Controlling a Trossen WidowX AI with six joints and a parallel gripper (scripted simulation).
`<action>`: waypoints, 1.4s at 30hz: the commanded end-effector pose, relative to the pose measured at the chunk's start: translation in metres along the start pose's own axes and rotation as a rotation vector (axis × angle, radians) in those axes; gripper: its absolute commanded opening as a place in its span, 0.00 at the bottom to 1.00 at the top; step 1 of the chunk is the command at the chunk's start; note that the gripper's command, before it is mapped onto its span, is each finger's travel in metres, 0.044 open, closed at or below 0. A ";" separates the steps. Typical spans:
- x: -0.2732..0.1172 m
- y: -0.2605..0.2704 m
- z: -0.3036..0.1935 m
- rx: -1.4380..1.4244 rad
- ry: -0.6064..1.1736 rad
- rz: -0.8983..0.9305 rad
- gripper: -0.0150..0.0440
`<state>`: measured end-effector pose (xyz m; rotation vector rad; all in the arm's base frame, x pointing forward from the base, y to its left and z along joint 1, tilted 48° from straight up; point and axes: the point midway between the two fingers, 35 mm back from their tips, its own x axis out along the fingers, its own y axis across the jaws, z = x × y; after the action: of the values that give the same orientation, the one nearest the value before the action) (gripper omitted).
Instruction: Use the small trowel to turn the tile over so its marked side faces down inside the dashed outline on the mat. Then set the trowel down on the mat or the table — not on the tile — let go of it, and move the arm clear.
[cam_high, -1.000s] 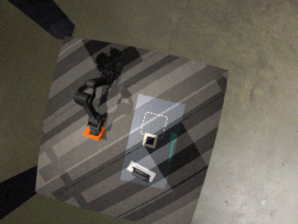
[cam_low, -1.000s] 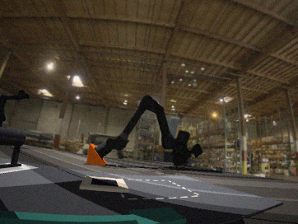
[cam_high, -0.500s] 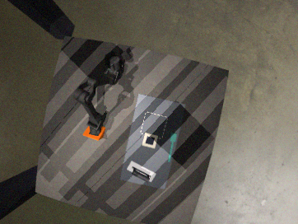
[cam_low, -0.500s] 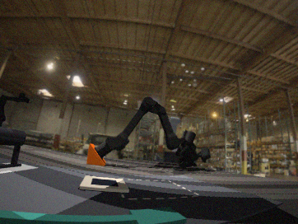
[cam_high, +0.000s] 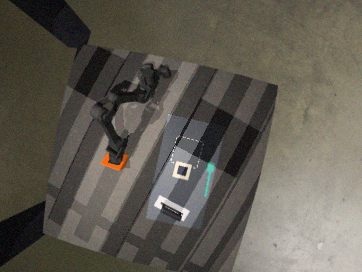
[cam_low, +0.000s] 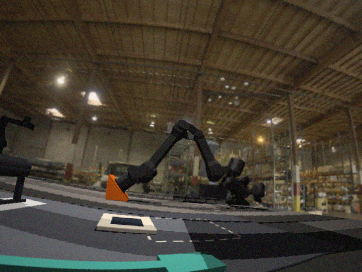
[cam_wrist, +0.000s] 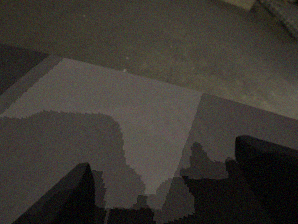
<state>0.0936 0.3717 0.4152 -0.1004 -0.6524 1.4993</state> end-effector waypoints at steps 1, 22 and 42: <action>-0.001 -0.018 -0.008 0.053 0.034 -0.044 0.76; -0.028 -0.105 -0.060 0.327 0.199 -0.293 0.76; -0.075 -0.184 -0.118 0.650 0.302 -0.570 0.76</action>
<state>0.3005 0.3261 0.3797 0.2854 0.0285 1.0857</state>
